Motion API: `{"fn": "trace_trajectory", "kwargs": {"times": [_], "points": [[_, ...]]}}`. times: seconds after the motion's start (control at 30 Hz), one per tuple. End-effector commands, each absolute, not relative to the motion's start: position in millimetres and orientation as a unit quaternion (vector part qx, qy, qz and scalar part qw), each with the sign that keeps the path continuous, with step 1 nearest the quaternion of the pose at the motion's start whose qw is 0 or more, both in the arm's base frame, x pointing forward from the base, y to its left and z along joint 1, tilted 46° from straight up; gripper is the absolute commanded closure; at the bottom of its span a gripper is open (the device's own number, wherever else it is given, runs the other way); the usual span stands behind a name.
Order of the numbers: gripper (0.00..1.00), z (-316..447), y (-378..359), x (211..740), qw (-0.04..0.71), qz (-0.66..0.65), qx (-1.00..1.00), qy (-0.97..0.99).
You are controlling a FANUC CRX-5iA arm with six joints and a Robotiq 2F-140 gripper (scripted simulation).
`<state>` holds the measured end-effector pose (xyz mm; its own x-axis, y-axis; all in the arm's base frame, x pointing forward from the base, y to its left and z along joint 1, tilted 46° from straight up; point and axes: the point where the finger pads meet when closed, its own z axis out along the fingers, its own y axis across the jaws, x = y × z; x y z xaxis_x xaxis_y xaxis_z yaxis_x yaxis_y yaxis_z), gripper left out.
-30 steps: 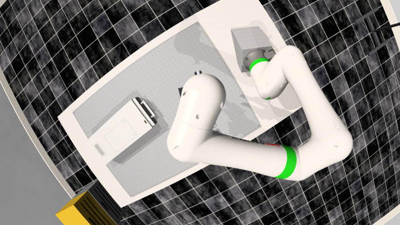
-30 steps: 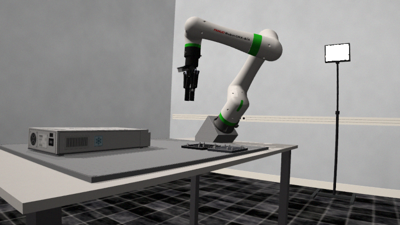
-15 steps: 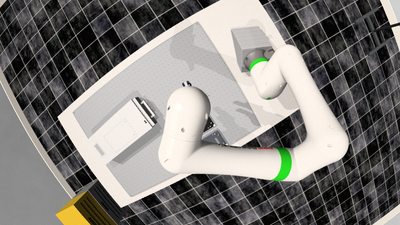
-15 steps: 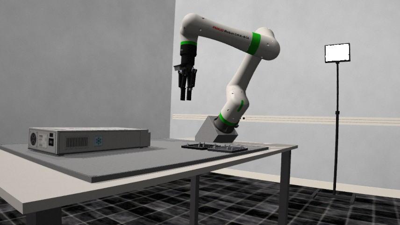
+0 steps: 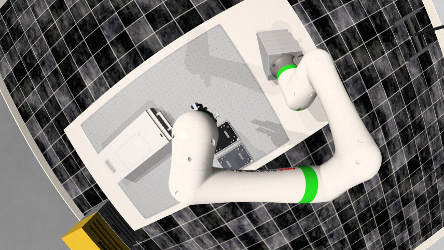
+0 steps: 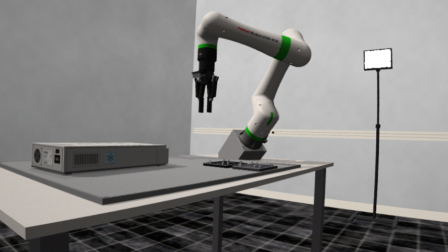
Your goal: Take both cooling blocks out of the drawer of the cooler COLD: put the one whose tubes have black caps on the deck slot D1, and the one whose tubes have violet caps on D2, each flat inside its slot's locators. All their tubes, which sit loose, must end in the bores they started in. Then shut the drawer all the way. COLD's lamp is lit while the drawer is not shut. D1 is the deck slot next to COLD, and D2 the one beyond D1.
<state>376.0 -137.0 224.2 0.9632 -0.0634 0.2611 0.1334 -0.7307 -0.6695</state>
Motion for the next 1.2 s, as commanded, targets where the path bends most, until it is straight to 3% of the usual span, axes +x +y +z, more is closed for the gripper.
{"fn": "trace_trajectory", "kwargs": {"times": [0.0,0.53,1.17], "points": [[0.65,224.6,-137.6,376.4,0.366,-0.134,-0.921,-0.019],[0.65,224.6,-137.6,376.4,0.366,-0.134,-0.921,-0.019],[0.66,224.6,-137.6,376.4,0.387,-0.049,-0.901,0.189]]}}
